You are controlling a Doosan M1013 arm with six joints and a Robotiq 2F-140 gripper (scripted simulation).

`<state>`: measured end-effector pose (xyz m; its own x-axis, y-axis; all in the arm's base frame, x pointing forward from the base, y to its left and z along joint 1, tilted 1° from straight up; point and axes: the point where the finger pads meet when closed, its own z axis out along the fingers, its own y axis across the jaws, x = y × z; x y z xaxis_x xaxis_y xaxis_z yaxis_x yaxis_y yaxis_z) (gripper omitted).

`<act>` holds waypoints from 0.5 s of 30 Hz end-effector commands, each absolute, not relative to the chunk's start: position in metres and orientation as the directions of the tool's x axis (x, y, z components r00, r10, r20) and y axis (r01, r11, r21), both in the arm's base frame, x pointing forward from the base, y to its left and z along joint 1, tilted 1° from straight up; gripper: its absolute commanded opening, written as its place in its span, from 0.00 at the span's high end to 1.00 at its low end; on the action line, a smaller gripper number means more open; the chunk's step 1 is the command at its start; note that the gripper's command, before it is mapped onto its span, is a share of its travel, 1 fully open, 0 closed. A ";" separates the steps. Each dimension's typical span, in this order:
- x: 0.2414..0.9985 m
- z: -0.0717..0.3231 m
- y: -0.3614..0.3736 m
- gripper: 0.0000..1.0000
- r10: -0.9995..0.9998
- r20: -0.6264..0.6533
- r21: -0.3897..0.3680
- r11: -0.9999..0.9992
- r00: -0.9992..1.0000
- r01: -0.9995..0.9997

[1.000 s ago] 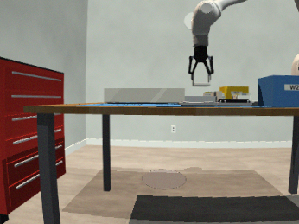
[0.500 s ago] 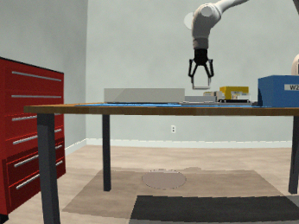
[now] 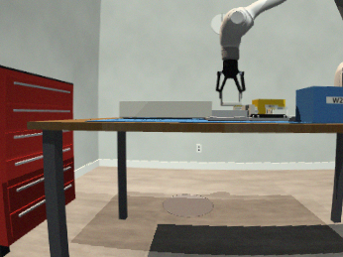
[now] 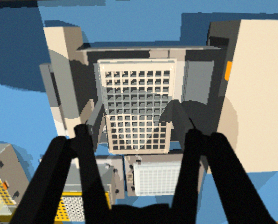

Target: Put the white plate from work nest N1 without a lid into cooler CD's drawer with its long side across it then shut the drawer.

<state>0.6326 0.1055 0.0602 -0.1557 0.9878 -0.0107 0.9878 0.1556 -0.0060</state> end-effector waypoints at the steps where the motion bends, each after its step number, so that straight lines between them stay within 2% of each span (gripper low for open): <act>1: 0.633 0.057 0.106 1.00 0.988 -0.010 -0.006 0.156 -0.156 0.988; 15: 0.633 0.041 0.105 1.00 0.988 -0.010 -0.006 0.156 -0.156 0.988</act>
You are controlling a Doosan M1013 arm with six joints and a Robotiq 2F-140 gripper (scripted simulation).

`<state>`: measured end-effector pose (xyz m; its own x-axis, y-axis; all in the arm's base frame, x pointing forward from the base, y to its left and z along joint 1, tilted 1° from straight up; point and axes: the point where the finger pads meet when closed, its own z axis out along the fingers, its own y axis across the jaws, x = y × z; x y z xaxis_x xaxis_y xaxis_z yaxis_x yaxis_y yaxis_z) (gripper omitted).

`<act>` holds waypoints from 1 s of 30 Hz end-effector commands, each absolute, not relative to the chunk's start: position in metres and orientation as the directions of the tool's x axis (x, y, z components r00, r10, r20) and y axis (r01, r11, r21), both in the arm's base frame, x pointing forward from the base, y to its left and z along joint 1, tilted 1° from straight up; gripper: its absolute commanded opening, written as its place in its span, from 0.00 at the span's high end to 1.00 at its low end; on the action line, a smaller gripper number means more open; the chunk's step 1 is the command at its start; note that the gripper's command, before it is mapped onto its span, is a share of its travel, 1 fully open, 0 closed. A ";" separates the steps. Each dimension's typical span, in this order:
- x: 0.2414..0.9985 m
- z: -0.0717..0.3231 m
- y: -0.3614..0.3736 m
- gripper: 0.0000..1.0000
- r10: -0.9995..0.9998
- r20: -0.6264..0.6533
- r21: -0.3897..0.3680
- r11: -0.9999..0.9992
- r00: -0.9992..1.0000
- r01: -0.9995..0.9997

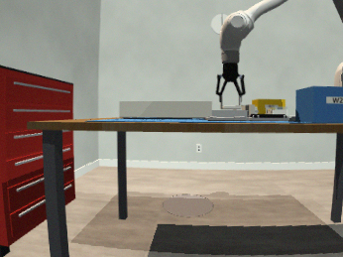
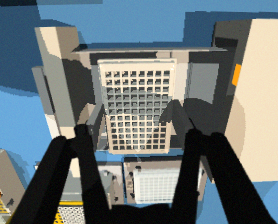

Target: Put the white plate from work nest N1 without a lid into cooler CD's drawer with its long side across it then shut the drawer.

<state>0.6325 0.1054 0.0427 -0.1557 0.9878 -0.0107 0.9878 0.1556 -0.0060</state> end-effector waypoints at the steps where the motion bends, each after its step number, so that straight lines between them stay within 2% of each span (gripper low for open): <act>1: 0.633 0.040 0.105 1.00 0.988 -0.010 -0.006 0.156 -0.156 0.988; 13: 0.632 0.024 0.105 1.00 0.988 -0.010 -0.006 0.156 -0.156 0.988; 30: 0.632 0.022 0.105 1.00 0.988 -0.010 -0.006 0.156 -0.156 0.988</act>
